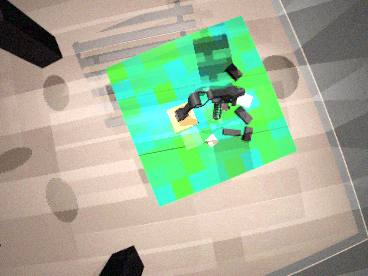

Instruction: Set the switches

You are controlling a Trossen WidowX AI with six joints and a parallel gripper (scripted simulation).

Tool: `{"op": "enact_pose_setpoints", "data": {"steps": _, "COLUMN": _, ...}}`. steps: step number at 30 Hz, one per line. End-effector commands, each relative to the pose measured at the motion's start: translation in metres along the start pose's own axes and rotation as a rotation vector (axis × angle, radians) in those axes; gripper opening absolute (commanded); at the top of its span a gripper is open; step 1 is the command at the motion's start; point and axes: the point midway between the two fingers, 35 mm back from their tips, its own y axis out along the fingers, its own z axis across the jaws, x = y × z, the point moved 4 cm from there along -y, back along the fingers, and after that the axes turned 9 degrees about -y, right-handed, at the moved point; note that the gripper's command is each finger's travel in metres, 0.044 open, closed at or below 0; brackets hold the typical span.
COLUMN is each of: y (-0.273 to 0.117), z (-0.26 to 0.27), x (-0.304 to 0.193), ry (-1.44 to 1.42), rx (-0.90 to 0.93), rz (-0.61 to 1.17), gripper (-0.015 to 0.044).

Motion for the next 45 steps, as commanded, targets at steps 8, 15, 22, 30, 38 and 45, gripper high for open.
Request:
{"op": "enact_pose_setpoints", "data": {"steps": 8, "y": 0.020, "z": -0.001, "x": 0.000, "ry": 0.004, "rx": -0.012, "rz": -0.002, "gripper": 0.0000}}
{"op": "enact_pose_setpoints", "data": {"steps": 15, "y": 0.027, "z": -0.001, "x": 0.000, "ry": 0.004, "rx": -0.012, "rz": -0.002, "gripper": 0.0000}}
{"op": "enact_pose_setpoints", "data": {"steps": 22, "y": 0.027, "z": -0.001, "x": 0.000, "ry": 0.004, "rx": -0.012, "rz": -0.002, "gripper": 0.0000}}
{"op": "enact_pose_setpoints", "data": {"steps": 30, "y": 0.027, "z": -0.001, "x": 0.000, "ry": 0.004, "rx": -0.012, "rz": -0.002, "gripper": 0.0000}}
{"op": "enact_pose_setpoints", "data": {"steps": 38, "y": 0.027, "z": -0.001, "x": 0.000, "ry": 0.004, "rx": -0.012, "rz": -0.002, "gripper": 0.0000}}
{"op": "enact_pose_setpoints", "data": {"steps": 45, "y": 0.027, "z": -0.001, "x": 0.000, "ry": 0.004, "rx": -0.012, "rz": -0.002, "gripper": 0.0000}}
